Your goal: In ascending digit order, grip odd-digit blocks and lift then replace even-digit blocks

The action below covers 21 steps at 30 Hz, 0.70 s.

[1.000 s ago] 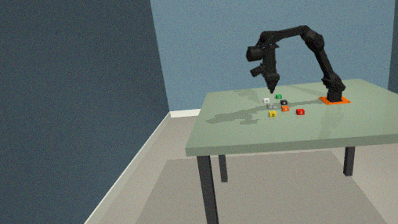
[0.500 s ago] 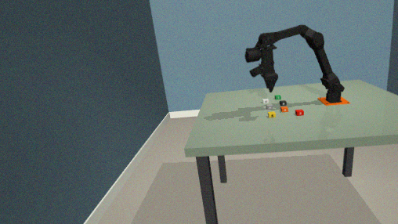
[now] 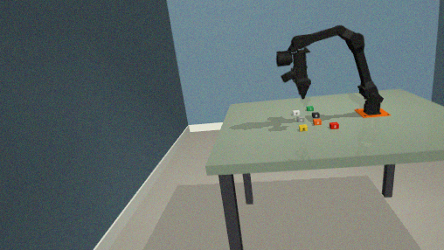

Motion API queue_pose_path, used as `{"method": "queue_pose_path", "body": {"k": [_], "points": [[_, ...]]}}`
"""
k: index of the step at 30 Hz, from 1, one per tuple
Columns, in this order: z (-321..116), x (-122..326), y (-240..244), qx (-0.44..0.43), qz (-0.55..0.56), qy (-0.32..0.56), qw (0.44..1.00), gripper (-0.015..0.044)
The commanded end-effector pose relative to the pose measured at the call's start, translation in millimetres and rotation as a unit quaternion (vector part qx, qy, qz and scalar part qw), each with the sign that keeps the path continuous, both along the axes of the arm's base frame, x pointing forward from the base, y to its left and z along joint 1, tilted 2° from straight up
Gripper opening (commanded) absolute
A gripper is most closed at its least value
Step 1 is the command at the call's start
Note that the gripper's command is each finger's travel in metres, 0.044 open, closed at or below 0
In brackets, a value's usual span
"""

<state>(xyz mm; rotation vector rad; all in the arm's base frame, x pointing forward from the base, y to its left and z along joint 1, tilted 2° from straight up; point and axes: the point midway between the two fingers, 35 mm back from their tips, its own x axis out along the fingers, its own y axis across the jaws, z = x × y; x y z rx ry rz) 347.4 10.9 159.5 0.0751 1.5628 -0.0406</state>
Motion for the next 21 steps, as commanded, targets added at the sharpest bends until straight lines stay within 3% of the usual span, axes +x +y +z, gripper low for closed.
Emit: {"method": "queue_pose_path", "body": {"k": [1, 10, 17, 21], "points": [[2.1, -0.5, -1.1, 0.001, 0.002, -0.005, 1.000, 0.0400], [2.1, 0.1, -3.8, 0.001, 0.002, -0.005, 1.000, 0.0400], [0.6, 5.0, -111.0, -0.004, 0.001, -0.007, 1.000, 0.0400], [0.3, 3.4, -122.3, -0.005, 0.001, -0.005, 1.000, 0.0400]]}}
